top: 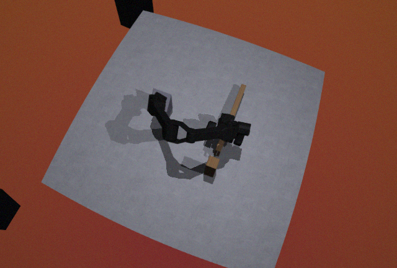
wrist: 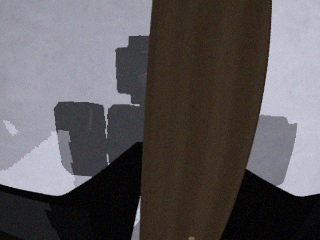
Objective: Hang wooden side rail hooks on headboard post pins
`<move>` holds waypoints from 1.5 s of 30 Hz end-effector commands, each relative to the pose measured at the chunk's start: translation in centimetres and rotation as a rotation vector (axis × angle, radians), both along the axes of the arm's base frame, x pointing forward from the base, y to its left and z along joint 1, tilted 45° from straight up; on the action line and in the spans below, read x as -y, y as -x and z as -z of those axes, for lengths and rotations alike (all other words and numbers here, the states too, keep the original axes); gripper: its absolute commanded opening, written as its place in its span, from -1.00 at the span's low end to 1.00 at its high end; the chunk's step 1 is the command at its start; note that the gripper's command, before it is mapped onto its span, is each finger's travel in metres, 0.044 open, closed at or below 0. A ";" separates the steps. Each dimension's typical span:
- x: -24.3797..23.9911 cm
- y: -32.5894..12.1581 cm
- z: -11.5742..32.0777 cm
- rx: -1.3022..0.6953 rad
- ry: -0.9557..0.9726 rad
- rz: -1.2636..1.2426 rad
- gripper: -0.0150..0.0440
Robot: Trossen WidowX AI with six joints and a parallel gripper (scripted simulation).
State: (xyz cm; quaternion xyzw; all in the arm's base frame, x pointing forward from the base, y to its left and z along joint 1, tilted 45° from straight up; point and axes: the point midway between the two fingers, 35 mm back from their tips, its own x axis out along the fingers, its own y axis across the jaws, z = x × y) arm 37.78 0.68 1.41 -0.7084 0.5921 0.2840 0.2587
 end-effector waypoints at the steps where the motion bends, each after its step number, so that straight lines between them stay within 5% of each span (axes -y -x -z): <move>1: -0.2 -0.1 -0.2 0.003 -0.001 -0.008 -0.49; 45: 0.1 -0.1 -0.5 0.003 -0.001 -0.008 -0.49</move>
